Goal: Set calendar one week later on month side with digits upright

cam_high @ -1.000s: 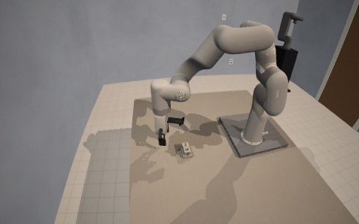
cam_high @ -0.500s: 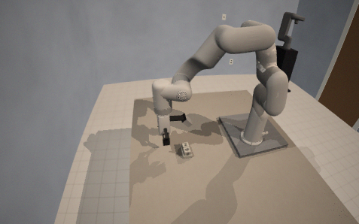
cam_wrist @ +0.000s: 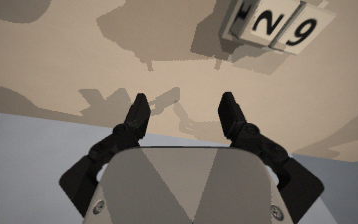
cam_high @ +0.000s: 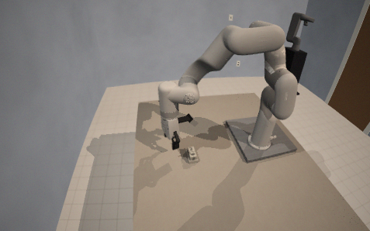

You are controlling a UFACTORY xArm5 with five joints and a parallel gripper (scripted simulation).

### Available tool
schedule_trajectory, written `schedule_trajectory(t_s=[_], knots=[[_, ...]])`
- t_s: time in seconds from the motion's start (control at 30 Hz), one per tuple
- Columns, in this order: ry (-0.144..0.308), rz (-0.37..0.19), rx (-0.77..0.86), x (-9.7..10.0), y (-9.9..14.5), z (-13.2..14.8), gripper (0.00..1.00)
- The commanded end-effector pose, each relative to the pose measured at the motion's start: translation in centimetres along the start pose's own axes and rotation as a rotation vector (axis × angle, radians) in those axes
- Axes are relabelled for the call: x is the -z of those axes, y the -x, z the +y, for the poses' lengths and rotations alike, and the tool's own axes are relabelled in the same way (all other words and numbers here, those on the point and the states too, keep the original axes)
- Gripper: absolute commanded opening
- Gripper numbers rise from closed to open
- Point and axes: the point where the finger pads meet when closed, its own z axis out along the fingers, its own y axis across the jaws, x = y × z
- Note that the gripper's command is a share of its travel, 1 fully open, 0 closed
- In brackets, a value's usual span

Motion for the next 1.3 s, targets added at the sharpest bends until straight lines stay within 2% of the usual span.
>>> schedule_trajectory(t_s=[0.0,0.13,0.4,0.83,1.27], knots=[[-0.002,-0.003,0.139,0.1,-0.2,0.0,1.00],[-0.002,-0.003,0.229,0.1,-0.3,0.1,1.00],[-0.002,-0.003,0.230,-0.2,-0.3,0.1,1.00],[-0.002,-0.004,0.230,-3.3,-0.4,0.0,1.00],[-0.002,-0.004,0.230,-3.4,-0.4,0.0,1.00]])
